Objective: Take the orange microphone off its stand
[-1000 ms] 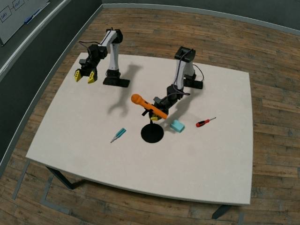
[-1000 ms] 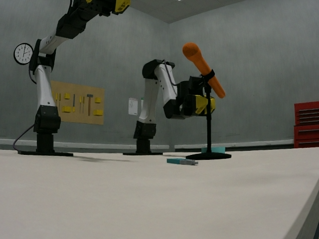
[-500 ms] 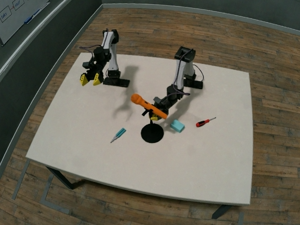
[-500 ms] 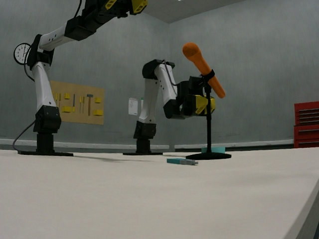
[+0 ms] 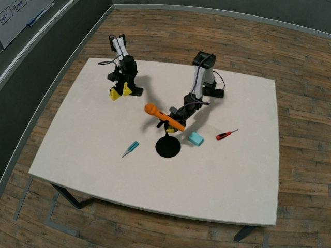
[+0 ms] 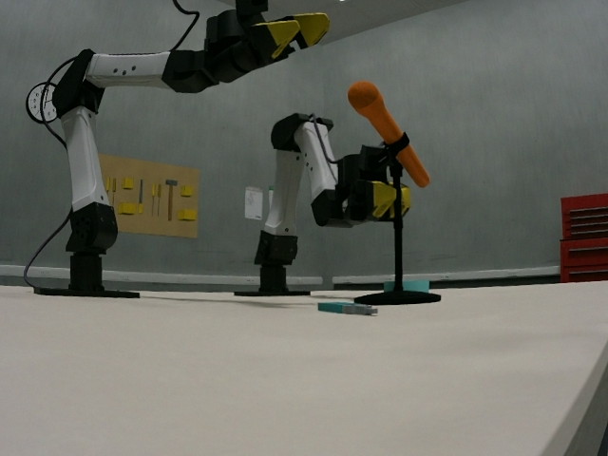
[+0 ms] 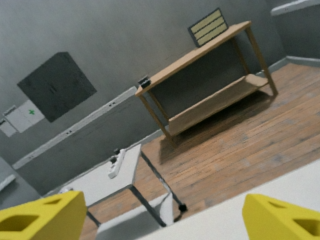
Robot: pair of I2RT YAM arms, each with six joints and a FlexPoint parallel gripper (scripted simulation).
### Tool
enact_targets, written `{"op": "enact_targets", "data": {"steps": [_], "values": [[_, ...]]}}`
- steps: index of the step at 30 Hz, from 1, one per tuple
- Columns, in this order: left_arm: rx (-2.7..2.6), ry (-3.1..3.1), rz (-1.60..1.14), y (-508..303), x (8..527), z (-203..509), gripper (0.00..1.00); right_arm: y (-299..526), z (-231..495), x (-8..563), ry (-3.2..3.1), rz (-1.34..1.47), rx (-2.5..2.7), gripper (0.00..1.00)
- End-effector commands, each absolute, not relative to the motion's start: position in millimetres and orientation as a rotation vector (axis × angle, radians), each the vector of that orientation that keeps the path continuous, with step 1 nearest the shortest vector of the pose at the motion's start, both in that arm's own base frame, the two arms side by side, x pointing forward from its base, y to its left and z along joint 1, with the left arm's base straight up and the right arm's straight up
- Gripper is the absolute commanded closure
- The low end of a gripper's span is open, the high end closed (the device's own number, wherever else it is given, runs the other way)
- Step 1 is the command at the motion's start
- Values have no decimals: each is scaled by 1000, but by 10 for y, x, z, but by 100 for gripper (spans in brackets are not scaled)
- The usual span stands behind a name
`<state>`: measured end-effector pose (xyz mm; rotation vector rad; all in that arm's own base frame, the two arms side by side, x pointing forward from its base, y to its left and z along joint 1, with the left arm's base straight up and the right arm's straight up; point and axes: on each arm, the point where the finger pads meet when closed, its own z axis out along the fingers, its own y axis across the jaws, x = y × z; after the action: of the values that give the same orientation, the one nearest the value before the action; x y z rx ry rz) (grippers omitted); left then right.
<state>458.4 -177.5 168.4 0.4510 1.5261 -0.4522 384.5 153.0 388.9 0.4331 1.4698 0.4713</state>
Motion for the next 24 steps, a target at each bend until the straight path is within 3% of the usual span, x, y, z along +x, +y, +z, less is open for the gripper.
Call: {"op": "enact_targets", "data": {"steps": [1, 15, 23, 24], "values": [[455, 1509, -439, -1827, 4670, 1763, 100, 1500, 4097, 3830, 1357, 512, 598, 21], [455, 1509, -439, -1827, 4670, 1763, 100, 2398, 3873, 3308, 1276, 789, 859, 21], [455, 1509, -439, -1827, 4670, 1763, 100, 2705, 3737, 2994, 1249, 886, 958, 21], [455, 1509, -439, -1827, 4670, 1763, 100, 2745, 3506, 3090, 1303, 796, 915, 21]]}}
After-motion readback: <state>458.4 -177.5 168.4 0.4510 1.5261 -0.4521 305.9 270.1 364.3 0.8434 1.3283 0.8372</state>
